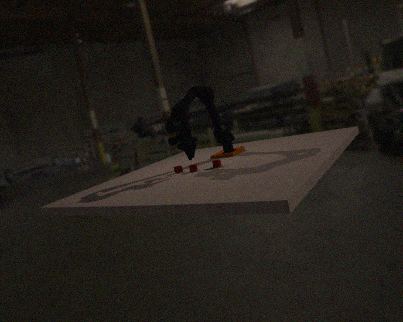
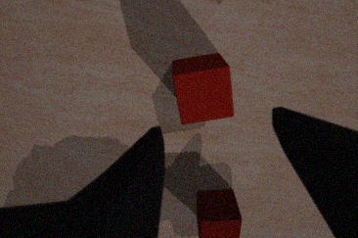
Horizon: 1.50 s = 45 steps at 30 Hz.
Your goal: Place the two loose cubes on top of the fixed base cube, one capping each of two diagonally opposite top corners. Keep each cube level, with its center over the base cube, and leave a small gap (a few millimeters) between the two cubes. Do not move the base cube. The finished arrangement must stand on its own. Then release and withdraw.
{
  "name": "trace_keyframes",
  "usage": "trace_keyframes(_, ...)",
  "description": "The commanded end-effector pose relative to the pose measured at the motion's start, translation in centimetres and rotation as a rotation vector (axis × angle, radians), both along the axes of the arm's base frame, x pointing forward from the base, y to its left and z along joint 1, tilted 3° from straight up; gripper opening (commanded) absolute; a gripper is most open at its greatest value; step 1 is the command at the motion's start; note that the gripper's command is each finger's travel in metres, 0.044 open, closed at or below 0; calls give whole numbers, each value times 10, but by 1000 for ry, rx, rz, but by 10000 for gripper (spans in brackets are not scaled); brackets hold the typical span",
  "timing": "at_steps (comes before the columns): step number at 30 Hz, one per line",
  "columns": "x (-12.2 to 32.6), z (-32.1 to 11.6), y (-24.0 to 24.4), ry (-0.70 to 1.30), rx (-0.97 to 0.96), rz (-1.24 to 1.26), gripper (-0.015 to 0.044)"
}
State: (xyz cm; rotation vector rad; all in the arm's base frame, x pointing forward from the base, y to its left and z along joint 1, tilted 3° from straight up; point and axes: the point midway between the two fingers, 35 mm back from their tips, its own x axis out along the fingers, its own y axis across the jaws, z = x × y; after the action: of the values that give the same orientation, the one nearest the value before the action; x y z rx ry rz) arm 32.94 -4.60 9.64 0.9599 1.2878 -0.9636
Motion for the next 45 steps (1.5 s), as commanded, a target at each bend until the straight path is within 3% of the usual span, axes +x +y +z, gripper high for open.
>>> trace_keyframes(1, 2, -6, -1, -14, -6, -2, 265)
trace_keyframes(28, 4, -48, -3, -14, -6, -2, 265)
trace_keyframes(34, 4, -48, -3, -14, -6, -2, 107)
trace_keyframes(45, 6, -28, -3, -14, -6, -2, 105)
